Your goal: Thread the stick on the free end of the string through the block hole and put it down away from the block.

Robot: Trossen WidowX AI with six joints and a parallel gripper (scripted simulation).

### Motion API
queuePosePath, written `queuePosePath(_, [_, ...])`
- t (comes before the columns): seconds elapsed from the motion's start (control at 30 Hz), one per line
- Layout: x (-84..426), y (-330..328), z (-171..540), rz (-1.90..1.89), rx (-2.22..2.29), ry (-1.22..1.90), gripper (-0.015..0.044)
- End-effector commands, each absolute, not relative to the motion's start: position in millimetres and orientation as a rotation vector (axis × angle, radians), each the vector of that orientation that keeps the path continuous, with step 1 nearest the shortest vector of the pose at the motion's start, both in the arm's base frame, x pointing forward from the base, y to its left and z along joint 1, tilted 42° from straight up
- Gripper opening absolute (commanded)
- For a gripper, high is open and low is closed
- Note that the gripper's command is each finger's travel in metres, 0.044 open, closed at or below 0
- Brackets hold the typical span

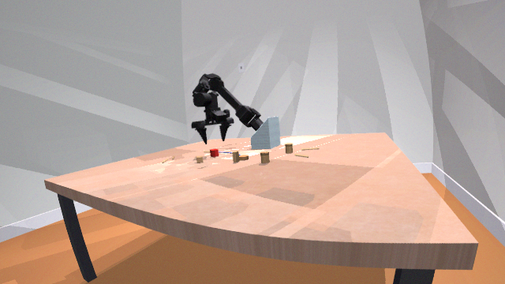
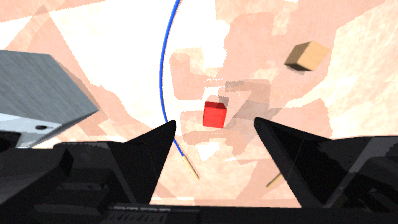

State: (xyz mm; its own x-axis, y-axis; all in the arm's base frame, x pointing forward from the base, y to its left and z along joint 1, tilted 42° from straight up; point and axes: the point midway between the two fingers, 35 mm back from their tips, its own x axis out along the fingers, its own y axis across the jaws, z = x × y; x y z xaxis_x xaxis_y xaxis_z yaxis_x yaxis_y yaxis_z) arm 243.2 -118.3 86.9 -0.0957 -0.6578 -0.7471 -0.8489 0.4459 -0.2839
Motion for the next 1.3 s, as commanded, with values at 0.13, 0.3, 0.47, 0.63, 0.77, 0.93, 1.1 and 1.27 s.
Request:
queuePosePath(0.13, [243.2, -118.3, 86.9, 0.275, -1.282, 1.824, 0.0256])
queuePosePath(0.3, [243.2, -118.3, 86.9, 0.275, -1.282, 1.824, 0.0238])
queuePosePath(0.47, [243.2, -118.3, 86.9, 0.275, -1.282, 1.824, 0.0211])
queuePosePath(0.63, [243.2, -118.3, 86.9, 0.275, -1.282, 1.824, 0.008])
queuePosePath(0.77, [243.2, -118.3, 86.9, 0.275, -1.282, 1.824, 0.0])
queuePosePath(0.93, [243.2, -118.3, 86.9, 0.275, -1.282, 1.824, 0.0])
queuePosePath(1.1, [243.2, -118.3, 86.9, 0.275, -1.282, 1.824, 0.0])
queuePosePath(1.27, [243.2, -118.3, 86.9, 0.275, -1.282, 1.824, 0.0])
